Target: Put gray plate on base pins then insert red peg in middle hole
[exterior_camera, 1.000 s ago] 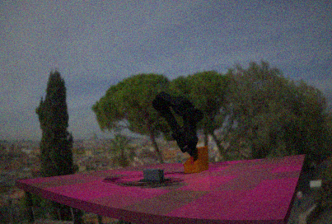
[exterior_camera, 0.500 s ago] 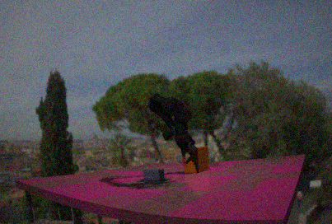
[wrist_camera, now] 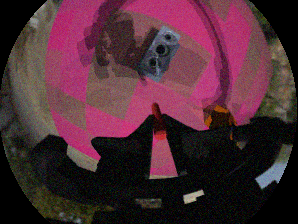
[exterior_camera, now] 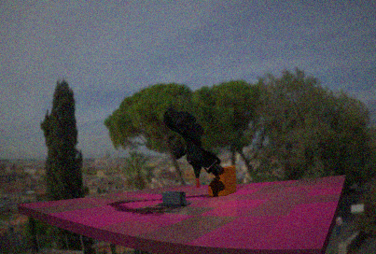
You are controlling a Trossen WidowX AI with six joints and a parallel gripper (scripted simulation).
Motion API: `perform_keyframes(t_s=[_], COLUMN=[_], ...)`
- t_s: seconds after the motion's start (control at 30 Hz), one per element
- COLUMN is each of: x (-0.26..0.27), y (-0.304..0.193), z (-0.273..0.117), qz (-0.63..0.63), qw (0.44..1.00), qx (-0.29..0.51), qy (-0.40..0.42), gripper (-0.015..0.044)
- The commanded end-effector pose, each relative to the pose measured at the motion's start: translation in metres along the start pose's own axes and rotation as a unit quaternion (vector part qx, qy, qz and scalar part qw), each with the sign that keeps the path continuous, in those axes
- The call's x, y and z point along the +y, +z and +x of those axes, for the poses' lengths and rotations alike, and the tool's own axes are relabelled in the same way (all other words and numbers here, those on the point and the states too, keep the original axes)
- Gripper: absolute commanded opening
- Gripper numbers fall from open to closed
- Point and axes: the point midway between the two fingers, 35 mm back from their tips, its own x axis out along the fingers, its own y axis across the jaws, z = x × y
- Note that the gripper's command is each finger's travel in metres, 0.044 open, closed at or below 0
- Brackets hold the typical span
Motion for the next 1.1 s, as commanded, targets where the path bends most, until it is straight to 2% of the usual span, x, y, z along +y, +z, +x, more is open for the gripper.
perform_keyframes(t_s=[0.0, 1.07], x=[0.000, -0.017], y=[0.014, 0.103], z=[-0.002, -0.001], qz=[0.002, 0.007], qw=[1.000, 1.000], qx=[-0.001, -0.016], qy=[0.002, -0.003], gripper=[0.0000, 0.0000])
